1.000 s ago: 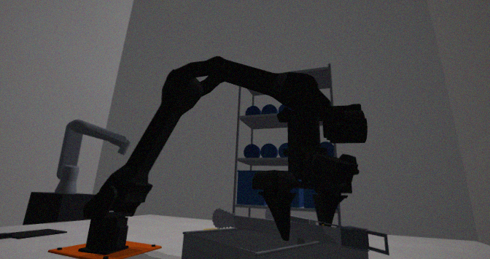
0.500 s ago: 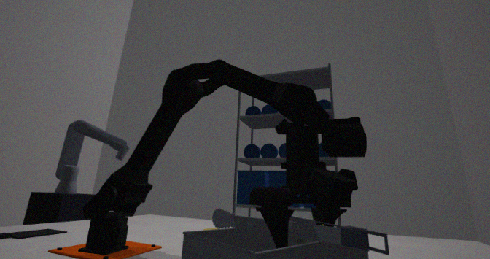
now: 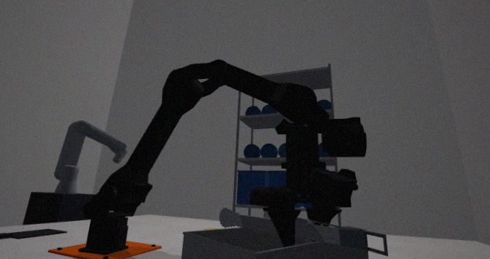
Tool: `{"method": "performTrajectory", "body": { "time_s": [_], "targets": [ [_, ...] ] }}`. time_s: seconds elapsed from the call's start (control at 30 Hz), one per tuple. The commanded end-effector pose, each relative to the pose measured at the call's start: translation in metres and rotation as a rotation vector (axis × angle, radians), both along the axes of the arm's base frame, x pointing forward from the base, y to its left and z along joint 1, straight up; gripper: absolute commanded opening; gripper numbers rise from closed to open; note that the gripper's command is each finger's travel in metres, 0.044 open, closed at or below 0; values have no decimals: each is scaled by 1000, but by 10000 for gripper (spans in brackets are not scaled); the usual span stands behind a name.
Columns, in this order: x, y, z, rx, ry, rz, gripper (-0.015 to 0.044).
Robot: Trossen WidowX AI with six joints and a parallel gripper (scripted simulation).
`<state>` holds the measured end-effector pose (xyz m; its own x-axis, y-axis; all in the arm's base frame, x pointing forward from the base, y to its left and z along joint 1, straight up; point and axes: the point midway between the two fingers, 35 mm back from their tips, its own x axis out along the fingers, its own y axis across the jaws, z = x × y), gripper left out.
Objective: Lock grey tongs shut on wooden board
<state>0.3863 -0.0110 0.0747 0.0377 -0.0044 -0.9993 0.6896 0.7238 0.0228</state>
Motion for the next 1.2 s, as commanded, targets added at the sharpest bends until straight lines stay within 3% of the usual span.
{"method": "performTrajectory", "body": {
  "time_s": [0.0, 1.17],
  "targets": [
    [0, 0, 0, 0, 0, 0, 275],
    [0, 0, 0, 0, 0, 0, 41]
  ]
}}
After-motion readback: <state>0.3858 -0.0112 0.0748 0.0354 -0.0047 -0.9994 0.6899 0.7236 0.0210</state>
